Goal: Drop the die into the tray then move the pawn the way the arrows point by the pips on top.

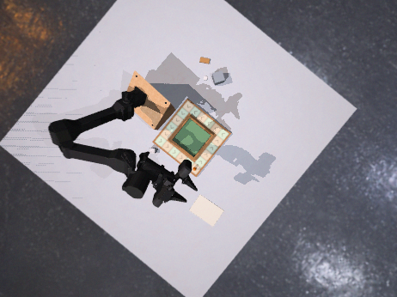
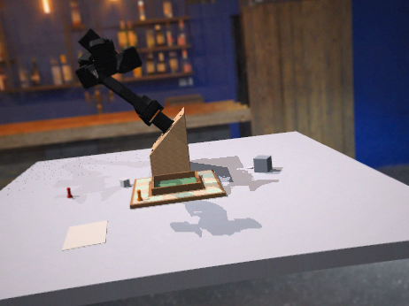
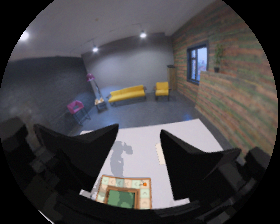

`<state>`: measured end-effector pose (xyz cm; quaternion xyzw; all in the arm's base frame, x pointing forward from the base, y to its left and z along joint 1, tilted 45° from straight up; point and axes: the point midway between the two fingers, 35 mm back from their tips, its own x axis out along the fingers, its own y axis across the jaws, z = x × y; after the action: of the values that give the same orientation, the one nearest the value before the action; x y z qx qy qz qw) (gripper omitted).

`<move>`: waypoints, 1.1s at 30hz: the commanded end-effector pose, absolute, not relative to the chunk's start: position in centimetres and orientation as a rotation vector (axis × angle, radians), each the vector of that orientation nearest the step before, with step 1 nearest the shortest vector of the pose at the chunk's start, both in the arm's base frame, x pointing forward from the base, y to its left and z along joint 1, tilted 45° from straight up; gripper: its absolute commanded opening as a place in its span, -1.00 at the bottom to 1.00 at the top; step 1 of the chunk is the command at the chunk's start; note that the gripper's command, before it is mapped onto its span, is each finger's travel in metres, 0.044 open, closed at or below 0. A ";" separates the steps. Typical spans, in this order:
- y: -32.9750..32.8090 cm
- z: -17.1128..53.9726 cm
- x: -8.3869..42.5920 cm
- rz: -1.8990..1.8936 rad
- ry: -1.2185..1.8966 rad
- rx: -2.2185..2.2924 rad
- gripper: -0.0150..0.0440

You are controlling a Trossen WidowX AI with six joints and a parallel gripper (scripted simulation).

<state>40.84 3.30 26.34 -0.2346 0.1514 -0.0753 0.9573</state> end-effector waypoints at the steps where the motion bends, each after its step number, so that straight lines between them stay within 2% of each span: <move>1: -1.9 22.6 39.3 -0.244 0.493 -0.627 0.44; 12: -14.3 12.9 29.4 -0.343 1.139 -0.948 0.44; 21: -19.2 7.5 17.7 -0.189 1.701 -1.044 0.44; 33: -19.6 6.3 17.1 -0.169 1.738 -1.044 0.44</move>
<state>17.33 -19.25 6.95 -0.4364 0.7229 -0.0750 0.5304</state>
